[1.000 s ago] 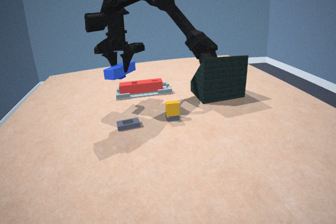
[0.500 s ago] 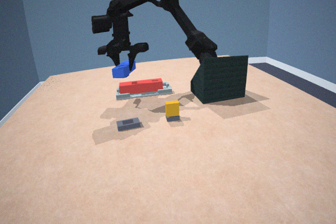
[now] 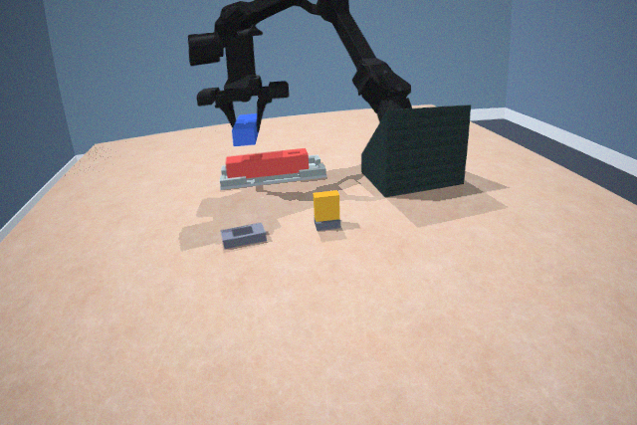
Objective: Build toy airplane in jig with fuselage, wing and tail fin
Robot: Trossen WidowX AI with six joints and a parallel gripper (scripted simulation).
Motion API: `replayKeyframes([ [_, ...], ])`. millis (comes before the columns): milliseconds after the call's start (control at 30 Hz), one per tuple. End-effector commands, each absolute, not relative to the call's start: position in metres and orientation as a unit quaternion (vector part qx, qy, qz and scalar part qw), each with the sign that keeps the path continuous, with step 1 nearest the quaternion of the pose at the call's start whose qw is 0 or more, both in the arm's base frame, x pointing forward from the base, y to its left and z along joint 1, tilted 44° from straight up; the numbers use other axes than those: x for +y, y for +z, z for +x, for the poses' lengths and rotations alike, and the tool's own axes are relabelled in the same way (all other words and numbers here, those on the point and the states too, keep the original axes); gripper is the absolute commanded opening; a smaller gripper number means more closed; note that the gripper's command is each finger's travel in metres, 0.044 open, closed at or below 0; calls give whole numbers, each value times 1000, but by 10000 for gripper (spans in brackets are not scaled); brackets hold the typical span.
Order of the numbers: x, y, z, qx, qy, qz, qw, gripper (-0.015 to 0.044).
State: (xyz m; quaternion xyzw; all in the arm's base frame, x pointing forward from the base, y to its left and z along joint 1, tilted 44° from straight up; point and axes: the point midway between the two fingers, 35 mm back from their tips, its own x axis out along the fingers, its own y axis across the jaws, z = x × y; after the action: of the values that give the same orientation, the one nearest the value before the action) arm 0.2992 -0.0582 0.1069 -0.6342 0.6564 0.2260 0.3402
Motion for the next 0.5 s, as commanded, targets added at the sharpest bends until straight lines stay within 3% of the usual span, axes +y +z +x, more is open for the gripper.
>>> replayKeyframes([
  [0,-68,112,290,649,246,-648,314,0],
  [100,-72,114,287,647,253,-652,305,0],
  [333,-72,114,287,647,253,-652,305,184],
  [467,-72,114,287,647,253,-652,305,195],
])
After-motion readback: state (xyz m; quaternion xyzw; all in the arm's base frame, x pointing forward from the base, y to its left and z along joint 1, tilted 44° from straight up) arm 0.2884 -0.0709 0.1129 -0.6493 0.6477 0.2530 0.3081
